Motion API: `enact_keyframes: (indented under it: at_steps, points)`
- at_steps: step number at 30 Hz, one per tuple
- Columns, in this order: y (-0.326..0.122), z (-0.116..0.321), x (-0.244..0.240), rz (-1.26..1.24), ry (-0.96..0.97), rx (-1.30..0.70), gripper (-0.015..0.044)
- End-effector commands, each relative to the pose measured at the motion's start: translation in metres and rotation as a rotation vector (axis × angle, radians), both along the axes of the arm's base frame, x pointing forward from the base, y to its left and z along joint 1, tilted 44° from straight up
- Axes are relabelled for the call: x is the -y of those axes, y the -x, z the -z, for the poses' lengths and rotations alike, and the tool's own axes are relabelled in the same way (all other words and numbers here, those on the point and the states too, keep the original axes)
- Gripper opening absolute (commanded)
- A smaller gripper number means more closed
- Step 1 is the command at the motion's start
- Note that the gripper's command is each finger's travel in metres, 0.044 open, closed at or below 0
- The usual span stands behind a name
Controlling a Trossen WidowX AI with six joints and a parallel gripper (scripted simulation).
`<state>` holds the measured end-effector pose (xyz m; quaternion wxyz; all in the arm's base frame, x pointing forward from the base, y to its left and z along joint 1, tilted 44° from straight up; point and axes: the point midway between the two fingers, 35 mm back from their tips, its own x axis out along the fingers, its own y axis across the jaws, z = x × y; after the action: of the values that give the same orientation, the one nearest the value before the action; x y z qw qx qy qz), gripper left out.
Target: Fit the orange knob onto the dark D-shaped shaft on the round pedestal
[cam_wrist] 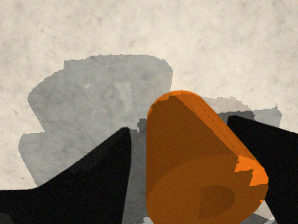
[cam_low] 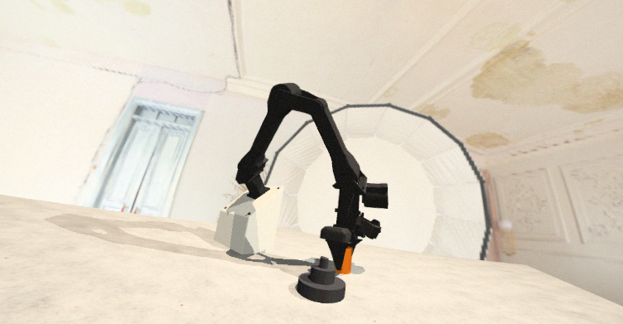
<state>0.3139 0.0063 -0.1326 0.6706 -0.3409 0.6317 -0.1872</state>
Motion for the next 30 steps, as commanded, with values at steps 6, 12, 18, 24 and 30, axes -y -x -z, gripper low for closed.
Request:
enact_keyframes:
  at_steps: [6,12,18,24,30]
  points:
    - [0.0,0.0,0.001,-0.003,0.005,-0.003,0.0144]
    - [0.0,-0.005,-0.007,-0.004,0.001,-0.003,0.0026]
    - [0.002,-0.031,-0.043,-0.007,-0.01,-0.004,0.0]
    - [0.01,-0.061,-0.077,-0.006,-0.011,-0.004,0.0]
    - [0.023,-0.09,-0.104,-0.003,-0.003,-0.004,0.0]
